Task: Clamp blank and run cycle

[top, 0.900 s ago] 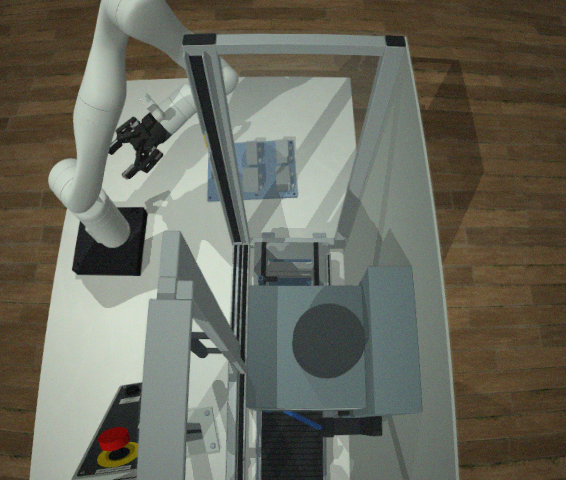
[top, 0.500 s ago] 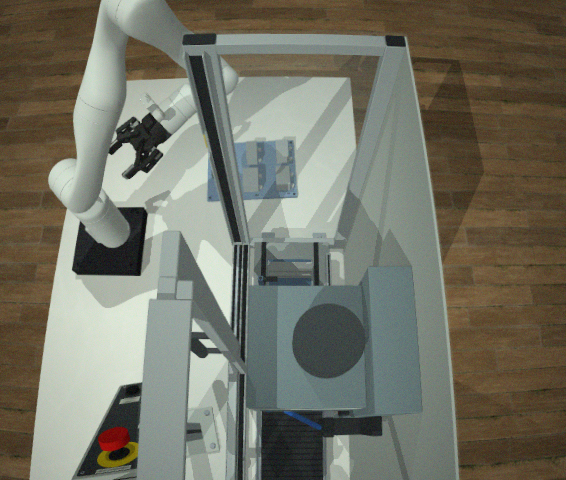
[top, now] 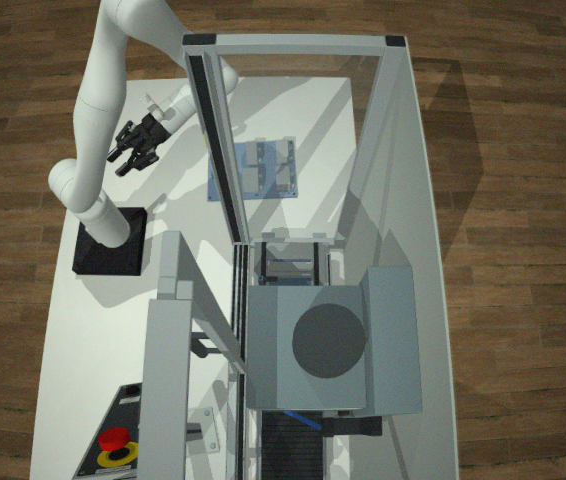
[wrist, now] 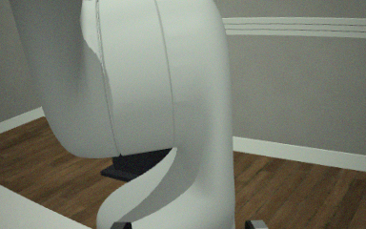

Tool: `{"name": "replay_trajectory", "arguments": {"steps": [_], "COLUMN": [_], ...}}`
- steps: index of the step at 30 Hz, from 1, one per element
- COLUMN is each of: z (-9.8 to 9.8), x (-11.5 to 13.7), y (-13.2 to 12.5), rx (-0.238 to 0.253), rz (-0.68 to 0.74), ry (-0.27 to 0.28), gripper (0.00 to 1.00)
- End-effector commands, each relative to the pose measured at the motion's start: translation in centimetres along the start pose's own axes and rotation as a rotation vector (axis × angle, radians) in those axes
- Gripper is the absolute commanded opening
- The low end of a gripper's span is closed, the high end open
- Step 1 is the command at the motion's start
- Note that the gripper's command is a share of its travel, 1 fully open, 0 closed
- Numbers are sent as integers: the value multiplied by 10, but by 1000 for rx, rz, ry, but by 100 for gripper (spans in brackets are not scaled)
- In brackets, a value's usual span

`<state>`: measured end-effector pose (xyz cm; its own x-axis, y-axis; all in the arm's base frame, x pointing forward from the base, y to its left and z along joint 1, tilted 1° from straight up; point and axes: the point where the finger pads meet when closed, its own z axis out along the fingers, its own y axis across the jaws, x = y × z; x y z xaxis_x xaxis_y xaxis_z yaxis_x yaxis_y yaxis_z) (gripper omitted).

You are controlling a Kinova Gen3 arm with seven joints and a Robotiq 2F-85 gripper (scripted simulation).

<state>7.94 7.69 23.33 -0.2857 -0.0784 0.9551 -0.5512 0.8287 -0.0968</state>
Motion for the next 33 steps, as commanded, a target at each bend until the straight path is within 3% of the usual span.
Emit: {"name": "replay_trajectory", "arguments": {"steps": [1,24,29,33], "z": [0,0,-40,-40], "x": [0,0,33,33], "y": [0,0,-31,-31], "rx": [0,0,-14,-14], "rz": [0,0,-10,-10], "ry": [-1,-1,-230,-230], "gripper": [10,10,10,10]}}
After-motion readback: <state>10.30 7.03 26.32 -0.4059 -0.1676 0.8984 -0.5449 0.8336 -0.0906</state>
